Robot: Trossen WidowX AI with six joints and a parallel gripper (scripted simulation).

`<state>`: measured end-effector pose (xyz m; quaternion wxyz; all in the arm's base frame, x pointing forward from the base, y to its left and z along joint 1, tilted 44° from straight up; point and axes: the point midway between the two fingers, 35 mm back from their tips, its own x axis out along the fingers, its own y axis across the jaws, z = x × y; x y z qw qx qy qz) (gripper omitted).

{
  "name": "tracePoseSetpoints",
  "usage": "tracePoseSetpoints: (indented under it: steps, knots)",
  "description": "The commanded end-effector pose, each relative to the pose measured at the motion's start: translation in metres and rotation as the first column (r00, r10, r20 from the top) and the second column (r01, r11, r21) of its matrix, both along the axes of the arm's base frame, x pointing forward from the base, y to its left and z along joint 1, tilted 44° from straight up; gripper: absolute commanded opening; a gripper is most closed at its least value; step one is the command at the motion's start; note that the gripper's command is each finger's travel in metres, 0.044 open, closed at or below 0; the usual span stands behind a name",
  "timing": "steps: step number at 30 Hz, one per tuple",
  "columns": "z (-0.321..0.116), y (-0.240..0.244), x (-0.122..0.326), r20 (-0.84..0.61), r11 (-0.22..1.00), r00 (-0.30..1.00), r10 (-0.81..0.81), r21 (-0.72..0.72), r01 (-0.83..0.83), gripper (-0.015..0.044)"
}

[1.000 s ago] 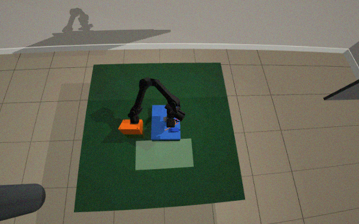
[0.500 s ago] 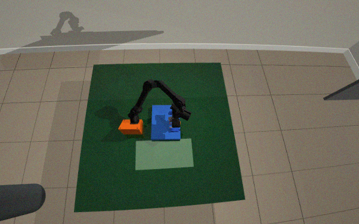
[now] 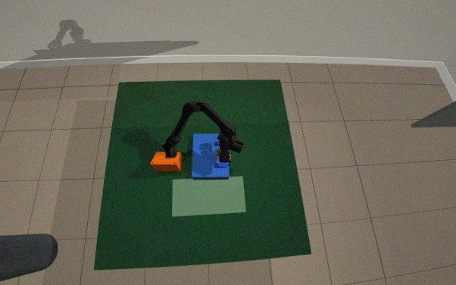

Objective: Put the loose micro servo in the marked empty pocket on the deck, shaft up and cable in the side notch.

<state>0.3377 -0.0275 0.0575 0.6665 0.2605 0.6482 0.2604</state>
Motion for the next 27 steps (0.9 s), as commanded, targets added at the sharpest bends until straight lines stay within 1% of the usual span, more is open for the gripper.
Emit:
tracePoseSetpoints:
  steps: [1,27]
  knots:
    - [-0.002,0.001,0.0,-0.003,1.0,1.0,-0.011,0.004,0.011,0.0]
    - [-0.013,0.012,0.0,-0.003,1.0,1.0,-0.011,0.005,0.011,0.0]
